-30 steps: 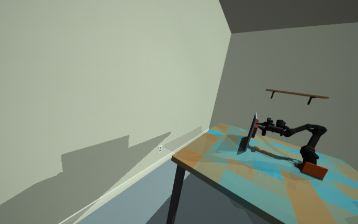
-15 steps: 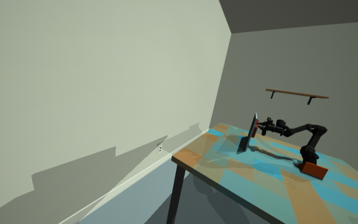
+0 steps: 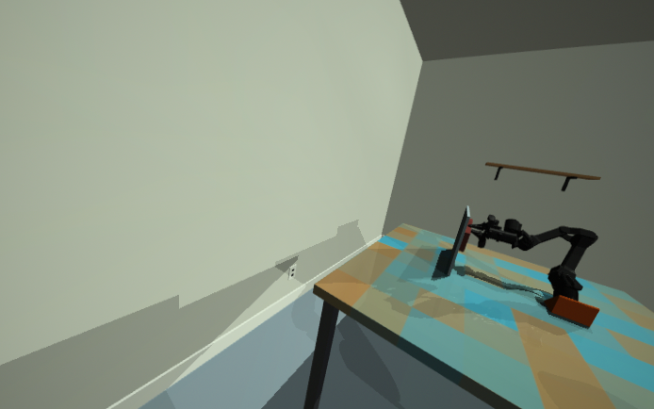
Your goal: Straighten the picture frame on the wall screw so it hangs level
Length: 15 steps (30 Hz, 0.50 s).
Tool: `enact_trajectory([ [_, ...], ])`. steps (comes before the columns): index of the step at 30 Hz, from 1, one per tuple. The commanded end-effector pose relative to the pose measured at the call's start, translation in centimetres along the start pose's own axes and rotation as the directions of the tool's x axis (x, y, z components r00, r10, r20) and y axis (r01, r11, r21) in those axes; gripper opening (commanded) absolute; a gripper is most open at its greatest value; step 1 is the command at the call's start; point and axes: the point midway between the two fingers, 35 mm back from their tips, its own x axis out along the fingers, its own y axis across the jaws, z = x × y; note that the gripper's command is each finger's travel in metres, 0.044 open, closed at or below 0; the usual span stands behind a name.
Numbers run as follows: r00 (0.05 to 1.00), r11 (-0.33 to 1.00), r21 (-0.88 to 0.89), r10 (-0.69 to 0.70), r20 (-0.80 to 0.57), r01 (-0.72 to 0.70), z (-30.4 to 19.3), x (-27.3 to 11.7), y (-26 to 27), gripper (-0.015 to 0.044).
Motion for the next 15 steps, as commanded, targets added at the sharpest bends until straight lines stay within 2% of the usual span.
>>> enact_trajectory([
  [1, 1.000, 1.000, 0.004, 0.011, -0.002, -0.011, -0.03, 0.00, 0.07, 0.0000],
  [15, 1.000, 1.000, 0.000, 0.005, 0.000, -0.005, 0.01, 0.00, -0.08, 0.0000],
])
